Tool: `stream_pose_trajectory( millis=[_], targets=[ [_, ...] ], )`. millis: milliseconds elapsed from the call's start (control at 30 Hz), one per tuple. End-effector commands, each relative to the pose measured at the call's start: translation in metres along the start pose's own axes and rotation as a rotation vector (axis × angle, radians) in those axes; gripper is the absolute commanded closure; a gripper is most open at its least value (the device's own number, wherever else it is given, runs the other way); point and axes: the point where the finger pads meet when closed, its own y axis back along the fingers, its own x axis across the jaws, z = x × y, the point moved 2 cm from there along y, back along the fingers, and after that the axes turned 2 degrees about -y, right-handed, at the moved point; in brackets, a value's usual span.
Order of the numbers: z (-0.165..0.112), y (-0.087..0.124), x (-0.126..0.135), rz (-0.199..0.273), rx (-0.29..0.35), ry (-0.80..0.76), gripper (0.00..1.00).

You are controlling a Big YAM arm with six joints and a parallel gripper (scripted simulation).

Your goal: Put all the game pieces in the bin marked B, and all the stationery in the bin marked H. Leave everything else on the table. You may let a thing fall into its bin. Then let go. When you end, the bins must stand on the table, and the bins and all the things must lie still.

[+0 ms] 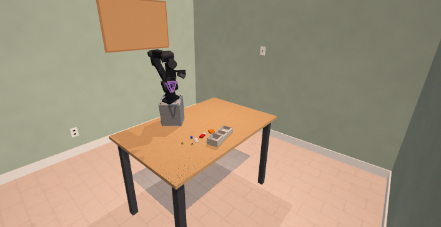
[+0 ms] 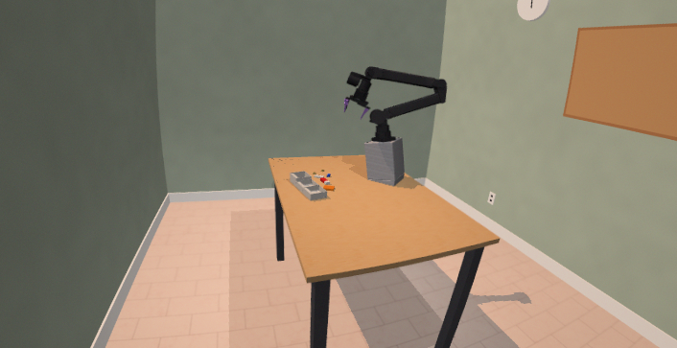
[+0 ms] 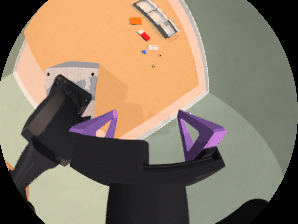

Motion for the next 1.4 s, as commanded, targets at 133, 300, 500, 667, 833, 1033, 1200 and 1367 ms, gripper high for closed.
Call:
stream_pose_trajectory(
  millis=[133, 300, 500, 667, 833, 1033, 1200, 1367],
  targets=[
    [0.0, 0.0022, -0.0021, -0.006, -0.001, -0.001, 0.0],
    [0.0, 0.0022, -0.0021, -0.006, -0.001, -0.001, 0.0],
    [0.0, 0.0022, -0.0021, -0.006, -0.001, -0.001, 0.0],
    [0.0, 0.0, 0.0, 0.0, 0.0, 0.0, 0.92],
    [0.0, 0.0, 0.0, 0.0, 0.0, 0.0, 0.92],
    [0.0, 0.0, 0.0, 0.0, 0.0, 0.0, 0.92],
    [0.0, 0.0, 0.0, 0.0, 0.0, 0.0, 0.92],
    [0.0, 0.0, 0.0, 0.0, 0.0, 0.0, 0.92]
  ],
)
